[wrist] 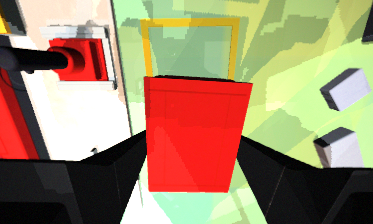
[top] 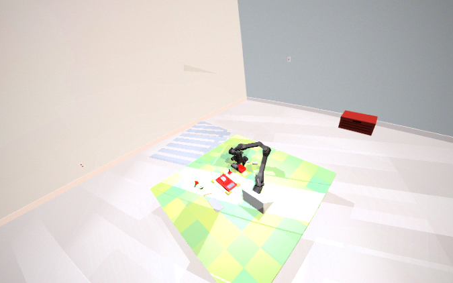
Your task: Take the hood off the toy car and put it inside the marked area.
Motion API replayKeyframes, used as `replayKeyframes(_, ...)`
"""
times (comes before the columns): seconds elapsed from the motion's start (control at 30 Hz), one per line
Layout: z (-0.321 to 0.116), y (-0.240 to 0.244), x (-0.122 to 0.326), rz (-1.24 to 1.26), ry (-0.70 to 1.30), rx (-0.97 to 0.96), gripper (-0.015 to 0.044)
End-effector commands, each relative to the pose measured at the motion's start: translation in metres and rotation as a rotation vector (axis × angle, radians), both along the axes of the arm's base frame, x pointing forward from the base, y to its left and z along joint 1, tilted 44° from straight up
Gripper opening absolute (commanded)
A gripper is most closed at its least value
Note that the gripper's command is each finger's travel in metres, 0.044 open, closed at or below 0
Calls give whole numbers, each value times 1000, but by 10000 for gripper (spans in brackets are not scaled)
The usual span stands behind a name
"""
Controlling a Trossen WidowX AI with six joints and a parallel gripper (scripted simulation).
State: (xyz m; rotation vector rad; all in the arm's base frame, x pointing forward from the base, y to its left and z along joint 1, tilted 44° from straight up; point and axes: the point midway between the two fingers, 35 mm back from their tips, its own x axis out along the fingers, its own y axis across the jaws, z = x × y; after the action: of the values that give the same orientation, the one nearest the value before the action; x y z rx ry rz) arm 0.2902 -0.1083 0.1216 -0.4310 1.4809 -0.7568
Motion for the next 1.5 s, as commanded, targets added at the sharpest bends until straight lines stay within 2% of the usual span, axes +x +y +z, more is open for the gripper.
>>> replayKeyframes(0.0, -1, -2, -1, 1, 2, -6, 0)
replayKeyframes(1.47, -15, -16, -2, 1, 2, -7, 0)
